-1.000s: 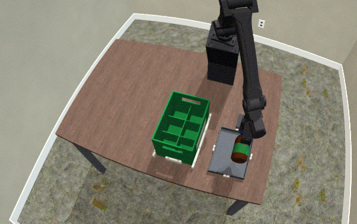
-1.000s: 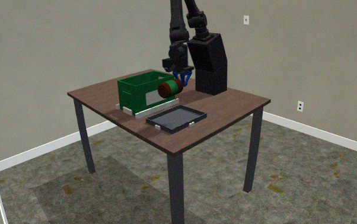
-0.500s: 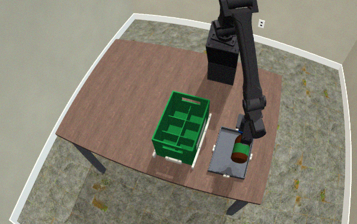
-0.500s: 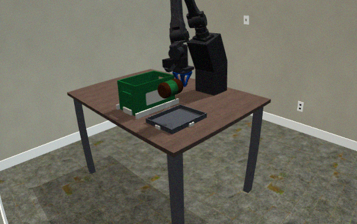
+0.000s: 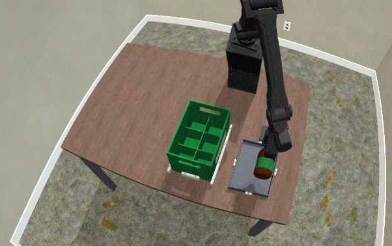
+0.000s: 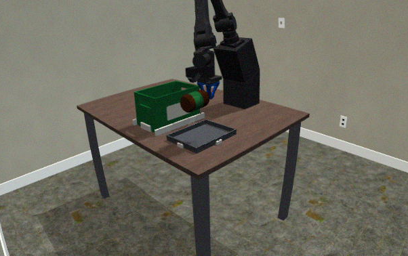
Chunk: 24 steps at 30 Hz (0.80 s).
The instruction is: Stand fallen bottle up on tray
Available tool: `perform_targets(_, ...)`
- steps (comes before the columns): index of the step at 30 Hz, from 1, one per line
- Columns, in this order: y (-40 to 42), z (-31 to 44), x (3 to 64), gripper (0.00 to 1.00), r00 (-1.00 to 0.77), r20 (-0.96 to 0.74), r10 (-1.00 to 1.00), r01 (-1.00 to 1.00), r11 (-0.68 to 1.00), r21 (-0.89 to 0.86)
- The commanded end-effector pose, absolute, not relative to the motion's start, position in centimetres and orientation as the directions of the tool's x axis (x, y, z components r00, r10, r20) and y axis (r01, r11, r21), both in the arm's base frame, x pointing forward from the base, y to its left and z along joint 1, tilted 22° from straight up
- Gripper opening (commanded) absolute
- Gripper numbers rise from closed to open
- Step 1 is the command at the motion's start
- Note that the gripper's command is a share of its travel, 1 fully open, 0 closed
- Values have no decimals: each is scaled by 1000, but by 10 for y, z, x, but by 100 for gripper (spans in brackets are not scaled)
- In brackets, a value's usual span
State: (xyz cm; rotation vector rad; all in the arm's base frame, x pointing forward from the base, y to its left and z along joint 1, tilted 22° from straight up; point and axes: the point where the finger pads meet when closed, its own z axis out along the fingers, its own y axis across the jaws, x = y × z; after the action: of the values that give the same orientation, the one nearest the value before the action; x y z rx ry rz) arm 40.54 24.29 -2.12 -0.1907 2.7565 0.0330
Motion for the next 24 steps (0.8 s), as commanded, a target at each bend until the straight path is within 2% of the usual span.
perform_targets(1,249,-4,407,0,-906,-394,-152,-165,986,-2)
perform_targets(24,249,-4,407,0,-838,-382,-389,-382,919,-98)
